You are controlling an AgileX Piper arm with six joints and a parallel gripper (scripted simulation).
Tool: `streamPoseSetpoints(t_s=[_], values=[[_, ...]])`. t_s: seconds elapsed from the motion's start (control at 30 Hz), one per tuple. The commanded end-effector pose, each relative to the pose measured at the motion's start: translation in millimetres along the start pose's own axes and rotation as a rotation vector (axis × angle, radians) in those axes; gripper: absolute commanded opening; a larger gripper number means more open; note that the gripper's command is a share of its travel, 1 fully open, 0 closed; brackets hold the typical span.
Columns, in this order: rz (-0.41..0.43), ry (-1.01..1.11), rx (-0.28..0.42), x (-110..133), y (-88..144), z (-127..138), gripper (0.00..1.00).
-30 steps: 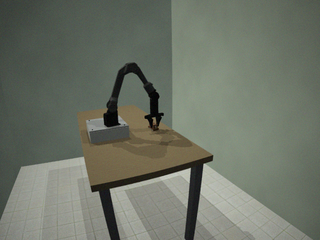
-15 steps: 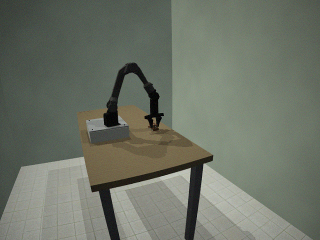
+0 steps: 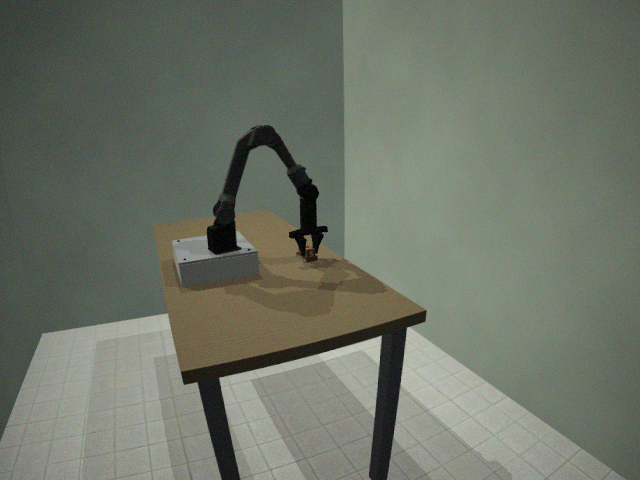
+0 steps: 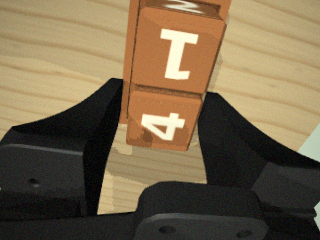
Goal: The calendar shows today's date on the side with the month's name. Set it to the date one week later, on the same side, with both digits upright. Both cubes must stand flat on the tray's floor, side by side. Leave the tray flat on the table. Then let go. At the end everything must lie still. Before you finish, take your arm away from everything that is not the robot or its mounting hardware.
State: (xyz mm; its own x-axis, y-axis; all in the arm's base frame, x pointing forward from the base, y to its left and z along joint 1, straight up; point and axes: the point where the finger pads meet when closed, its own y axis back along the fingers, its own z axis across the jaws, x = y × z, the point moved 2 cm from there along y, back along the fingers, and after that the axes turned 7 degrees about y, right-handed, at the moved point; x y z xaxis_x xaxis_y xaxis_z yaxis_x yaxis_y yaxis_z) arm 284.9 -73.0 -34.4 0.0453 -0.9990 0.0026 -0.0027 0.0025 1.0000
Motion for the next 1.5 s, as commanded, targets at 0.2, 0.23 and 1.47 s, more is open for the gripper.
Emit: streamPoseSetpoints(t_s=[0.2,0.23,1.47], values=[[0.0,0.0,-0.002,-0.1,-0.8,0.5,0.62],[0.0,0.0,-0.002,-0.1,-0.8,0.5,0.62],[0.0,0.0,-0.002,-0.1,-0.6,0.5,0.36]])
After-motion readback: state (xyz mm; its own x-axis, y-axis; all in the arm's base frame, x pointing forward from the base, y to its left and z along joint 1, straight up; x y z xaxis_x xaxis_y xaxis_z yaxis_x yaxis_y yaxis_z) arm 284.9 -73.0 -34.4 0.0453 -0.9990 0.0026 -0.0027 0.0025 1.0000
